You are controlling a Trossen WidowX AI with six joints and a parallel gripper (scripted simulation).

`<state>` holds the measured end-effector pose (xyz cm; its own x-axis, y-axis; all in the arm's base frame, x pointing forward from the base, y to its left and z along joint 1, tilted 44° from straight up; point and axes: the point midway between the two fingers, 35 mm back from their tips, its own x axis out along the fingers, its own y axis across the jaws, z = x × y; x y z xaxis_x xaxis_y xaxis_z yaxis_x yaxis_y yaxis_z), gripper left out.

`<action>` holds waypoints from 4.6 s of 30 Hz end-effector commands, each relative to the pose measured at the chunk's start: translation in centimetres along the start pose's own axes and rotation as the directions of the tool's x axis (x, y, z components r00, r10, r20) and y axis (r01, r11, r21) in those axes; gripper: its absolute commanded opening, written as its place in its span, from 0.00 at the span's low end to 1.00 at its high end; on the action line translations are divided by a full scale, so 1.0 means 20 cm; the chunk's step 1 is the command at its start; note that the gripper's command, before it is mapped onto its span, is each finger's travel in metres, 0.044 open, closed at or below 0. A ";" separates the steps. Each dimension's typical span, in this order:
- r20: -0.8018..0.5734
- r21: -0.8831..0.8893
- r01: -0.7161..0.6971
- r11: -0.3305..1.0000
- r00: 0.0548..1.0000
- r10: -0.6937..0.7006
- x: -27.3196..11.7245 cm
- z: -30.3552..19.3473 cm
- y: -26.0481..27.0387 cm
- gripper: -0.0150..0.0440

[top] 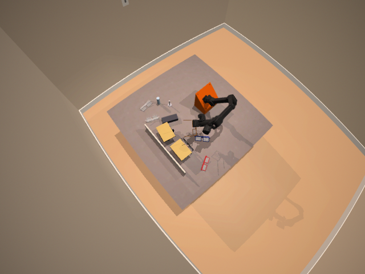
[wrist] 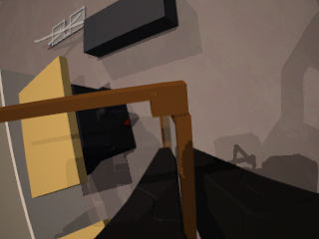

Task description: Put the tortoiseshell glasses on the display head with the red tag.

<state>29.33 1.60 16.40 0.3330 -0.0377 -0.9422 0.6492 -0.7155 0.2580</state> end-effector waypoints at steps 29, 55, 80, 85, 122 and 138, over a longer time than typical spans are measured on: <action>-0.373 0.150 -0.046 0.988 0.922 0.100 -0.50 -0.05 -0.45 0.26; -0.373 0.150 -0.046 0.988 0.922 0.100 -0.50 -0.05 -0.45 0.25; -0.119 -0.163 0.142 0.976 0.980 -0.162 -0.02 -0.01 -0.31 0.25; -0.089 -0.214 0.219 0.952 0.966 -0.242 0.09 0.02 -0.27 0.25; -0.383 -0.415 0.468 0.780 0.688 -0.617 0.68 0.47 -0.10 0.25; -0.385 -0.415 0.467 0.781 0.687 -0.616 0.75 0.43 -0.16 0.25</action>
<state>26.46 -3.00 0.01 0.0980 0.6870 -0.7200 0.9481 -0.2843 -0.1422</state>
